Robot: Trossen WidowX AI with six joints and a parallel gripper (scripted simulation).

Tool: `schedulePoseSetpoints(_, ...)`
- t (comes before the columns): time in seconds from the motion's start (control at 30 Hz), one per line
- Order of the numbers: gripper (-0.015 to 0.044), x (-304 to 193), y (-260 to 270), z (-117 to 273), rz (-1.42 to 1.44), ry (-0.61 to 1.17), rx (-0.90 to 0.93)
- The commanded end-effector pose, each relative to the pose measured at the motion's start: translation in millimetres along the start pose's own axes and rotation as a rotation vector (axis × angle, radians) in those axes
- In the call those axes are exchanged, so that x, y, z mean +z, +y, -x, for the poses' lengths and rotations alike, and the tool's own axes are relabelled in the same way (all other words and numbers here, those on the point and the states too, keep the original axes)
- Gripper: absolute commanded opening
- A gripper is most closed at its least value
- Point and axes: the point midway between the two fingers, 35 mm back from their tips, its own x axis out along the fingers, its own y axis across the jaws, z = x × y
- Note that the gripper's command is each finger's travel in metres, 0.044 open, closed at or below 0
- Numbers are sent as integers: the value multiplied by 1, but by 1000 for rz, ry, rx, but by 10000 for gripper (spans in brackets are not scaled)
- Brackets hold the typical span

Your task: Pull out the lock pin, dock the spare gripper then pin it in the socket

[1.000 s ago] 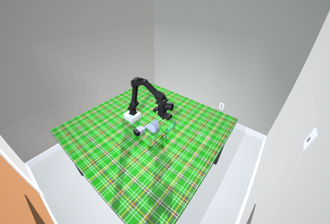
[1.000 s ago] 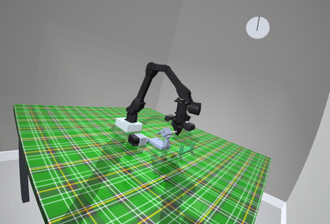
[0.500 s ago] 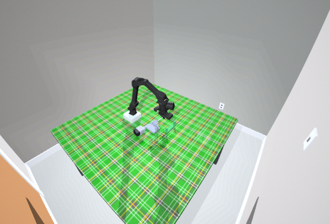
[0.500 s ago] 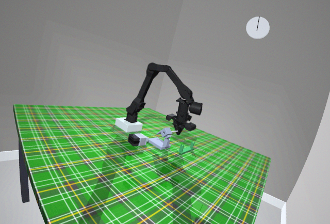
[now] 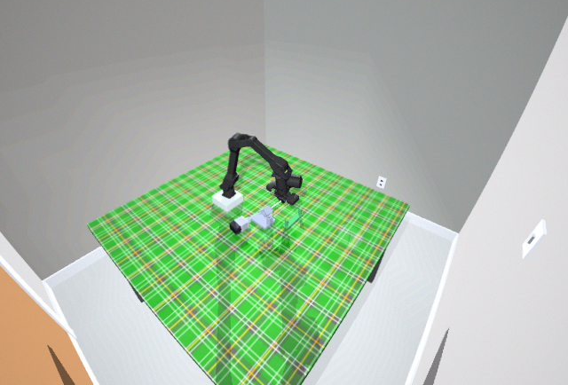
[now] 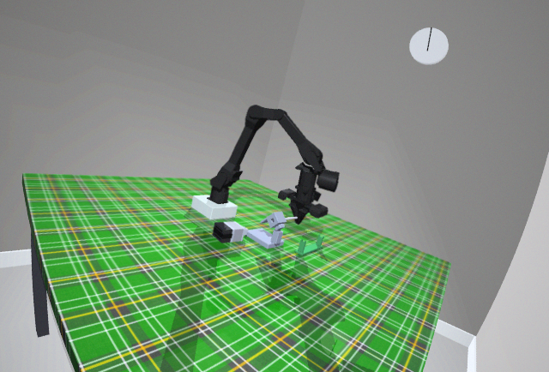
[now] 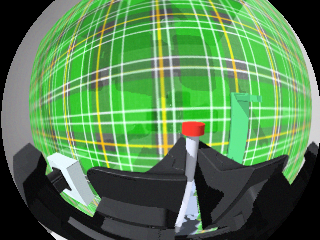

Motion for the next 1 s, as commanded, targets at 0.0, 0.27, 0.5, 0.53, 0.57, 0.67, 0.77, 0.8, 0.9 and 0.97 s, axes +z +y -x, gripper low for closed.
schedulePoseSetpoints(0.0, 0, 4, -2, 2, -2, -7, -4)
schedulePoseSetpoints(0.27, 0, 9, -2, 1, -4, -6, 4)
schedulePoseSetpoints(0.5, 0, 13, -2, 1, -6, -5, 14)
schedulePoseSetpoints(0.53, 0, 14, -2, 1, -6, -5, 15)
schedulePoseSetpoints(0.57, 0, 15, -2, 1, -7, -4, 17)
schedulePoseSetpoints(0.67, 0, 17, -2, 0, -7, -3, 20)
schedulePoseSetpoints(0.77, 0, 18, -2, 0, -7, -3, 22)
schedulePoseSetpoints(0.8, 0, 19, -2, 0, -8, -3, 24)
schedulePoseSetpoints(0.9, 0, 21, -2, 1, -9, -3, 28)
schedulePoseSetpoints(0.97, 0, 22, -3, 1, -9, -2, 32)
